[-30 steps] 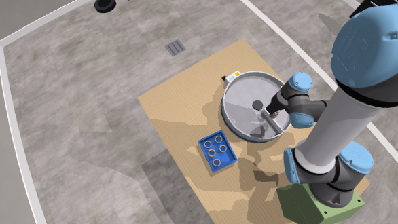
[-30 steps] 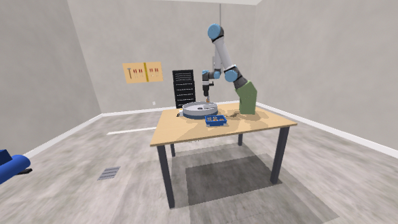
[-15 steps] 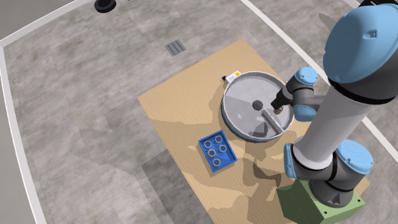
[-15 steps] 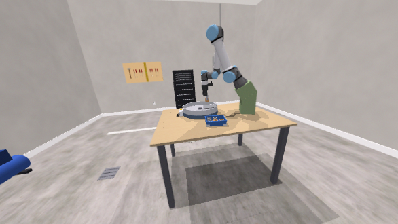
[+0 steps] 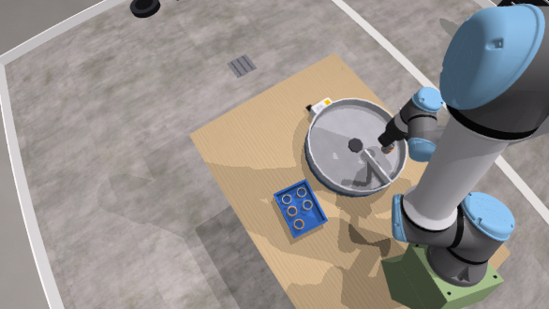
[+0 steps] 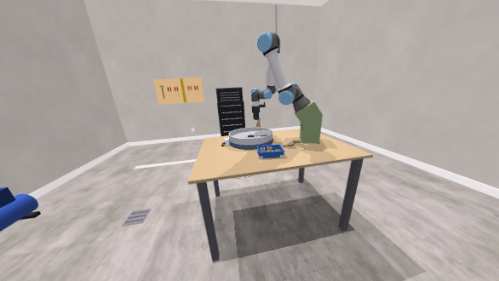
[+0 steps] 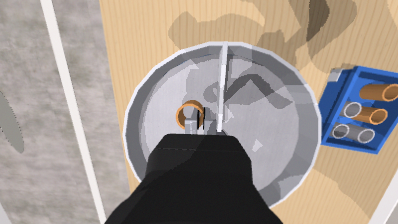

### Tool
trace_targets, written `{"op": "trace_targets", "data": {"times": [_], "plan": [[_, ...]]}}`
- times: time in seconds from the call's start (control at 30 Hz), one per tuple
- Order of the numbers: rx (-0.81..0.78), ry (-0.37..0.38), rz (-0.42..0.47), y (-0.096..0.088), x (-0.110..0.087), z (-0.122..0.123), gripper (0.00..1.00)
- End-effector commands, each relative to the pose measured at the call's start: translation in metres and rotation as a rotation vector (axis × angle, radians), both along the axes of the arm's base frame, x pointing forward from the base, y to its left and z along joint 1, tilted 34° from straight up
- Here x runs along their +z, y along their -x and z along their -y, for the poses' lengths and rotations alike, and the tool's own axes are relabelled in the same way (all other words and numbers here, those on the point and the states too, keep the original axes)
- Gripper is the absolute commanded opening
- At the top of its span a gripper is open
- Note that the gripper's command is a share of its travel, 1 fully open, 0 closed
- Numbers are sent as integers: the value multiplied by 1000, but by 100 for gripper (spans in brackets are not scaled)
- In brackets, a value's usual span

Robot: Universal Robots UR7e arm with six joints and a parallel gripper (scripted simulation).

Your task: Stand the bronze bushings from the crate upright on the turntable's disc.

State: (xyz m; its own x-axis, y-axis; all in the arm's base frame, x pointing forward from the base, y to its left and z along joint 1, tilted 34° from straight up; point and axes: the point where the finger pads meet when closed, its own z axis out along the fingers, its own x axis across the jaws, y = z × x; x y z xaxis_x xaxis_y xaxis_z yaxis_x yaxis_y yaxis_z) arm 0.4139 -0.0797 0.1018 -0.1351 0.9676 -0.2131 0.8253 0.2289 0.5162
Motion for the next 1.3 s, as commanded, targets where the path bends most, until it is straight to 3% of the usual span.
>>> {"op": "trace_targets", "data": {"times": [0.0, 1.27], "plan": [[2, 0, 1, -3, 2, 7, 0], [2, 0, 1, -3, 3, 10, 0]]}}
